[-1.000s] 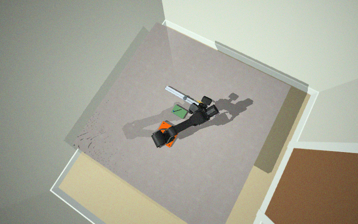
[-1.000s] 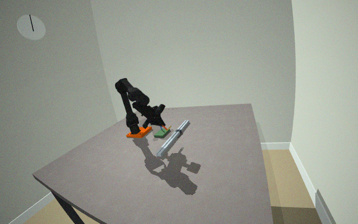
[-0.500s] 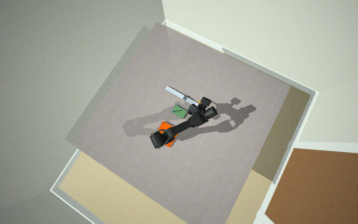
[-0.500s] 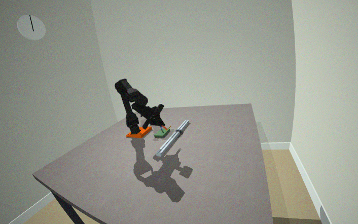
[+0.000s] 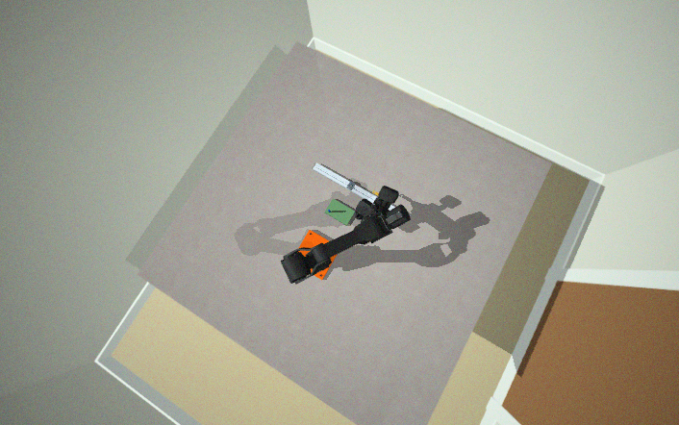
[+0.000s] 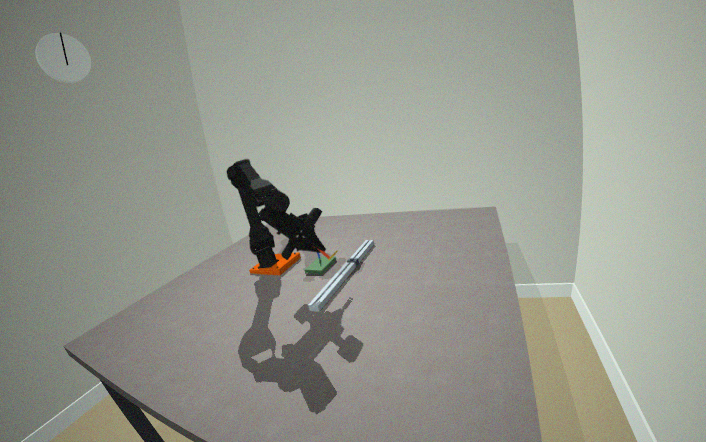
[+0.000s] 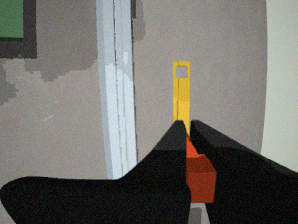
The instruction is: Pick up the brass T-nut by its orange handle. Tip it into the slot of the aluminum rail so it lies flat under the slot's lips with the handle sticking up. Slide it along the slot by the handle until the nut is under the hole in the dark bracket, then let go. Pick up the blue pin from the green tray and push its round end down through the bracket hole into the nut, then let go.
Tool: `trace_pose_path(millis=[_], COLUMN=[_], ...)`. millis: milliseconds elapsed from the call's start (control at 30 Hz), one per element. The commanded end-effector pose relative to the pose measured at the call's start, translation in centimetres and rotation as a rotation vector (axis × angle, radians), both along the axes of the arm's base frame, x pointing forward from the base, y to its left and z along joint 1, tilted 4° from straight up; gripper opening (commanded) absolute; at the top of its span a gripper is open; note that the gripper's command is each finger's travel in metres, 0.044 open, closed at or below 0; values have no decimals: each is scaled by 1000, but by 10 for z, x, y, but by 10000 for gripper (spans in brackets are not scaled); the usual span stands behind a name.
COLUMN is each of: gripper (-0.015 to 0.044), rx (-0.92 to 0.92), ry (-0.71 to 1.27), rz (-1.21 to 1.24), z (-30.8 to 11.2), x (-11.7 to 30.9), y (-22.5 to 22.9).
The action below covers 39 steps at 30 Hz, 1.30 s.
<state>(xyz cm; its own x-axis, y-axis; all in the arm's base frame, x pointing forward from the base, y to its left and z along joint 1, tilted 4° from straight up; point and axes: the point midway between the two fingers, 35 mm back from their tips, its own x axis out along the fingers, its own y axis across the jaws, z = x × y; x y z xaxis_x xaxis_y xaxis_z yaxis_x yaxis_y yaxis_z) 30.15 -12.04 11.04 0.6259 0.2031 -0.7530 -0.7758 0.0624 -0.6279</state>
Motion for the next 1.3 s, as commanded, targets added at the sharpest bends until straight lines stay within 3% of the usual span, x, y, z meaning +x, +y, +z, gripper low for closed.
trace_pose_path(millis=[0,467,1267], gripper=[-150,-150,-150], rx=[1,-9,-18], ry=[-9,-41,-41], rz=[4,7,-1], z=[-3,-5,-43], x=[-3,-6,-7], y=[2,3,3])
